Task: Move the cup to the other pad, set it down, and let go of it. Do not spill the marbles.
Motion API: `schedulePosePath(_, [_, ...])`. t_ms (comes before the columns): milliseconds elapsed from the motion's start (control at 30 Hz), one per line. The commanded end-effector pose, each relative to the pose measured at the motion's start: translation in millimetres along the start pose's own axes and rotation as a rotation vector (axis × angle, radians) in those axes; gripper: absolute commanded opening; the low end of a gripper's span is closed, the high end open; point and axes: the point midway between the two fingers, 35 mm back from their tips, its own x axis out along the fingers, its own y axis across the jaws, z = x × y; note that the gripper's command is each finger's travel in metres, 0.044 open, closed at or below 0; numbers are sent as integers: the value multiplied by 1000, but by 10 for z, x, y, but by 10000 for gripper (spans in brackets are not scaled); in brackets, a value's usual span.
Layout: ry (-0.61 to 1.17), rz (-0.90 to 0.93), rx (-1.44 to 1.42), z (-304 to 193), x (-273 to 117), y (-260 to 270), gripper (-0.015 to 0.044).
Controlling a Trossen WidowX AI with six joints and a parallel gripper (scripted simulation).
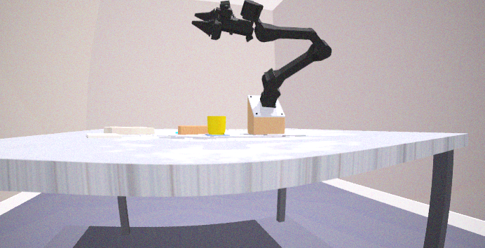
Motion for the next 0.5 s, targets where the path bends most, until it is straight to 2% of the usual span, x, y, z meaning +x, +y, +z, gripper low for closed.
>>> schedulePosePath(0, [19, 6, 7, -47, 16, 8, 374])
schedulePosePath(67, [174, 53, 72, -429, 110, 69, 321])
schedulePosePath(133, [409, 105, 186, -992, 147, 159, 269])
schedulePosePath(267, [811, 141, 424, -1835, -46, 318, 167])
schedulePosePath(367, [1168, 112, 675, -2391, -412, 474, 167])
schedulePosePath(467, [1512, 20, 951, -2712, -851, 638, 167])
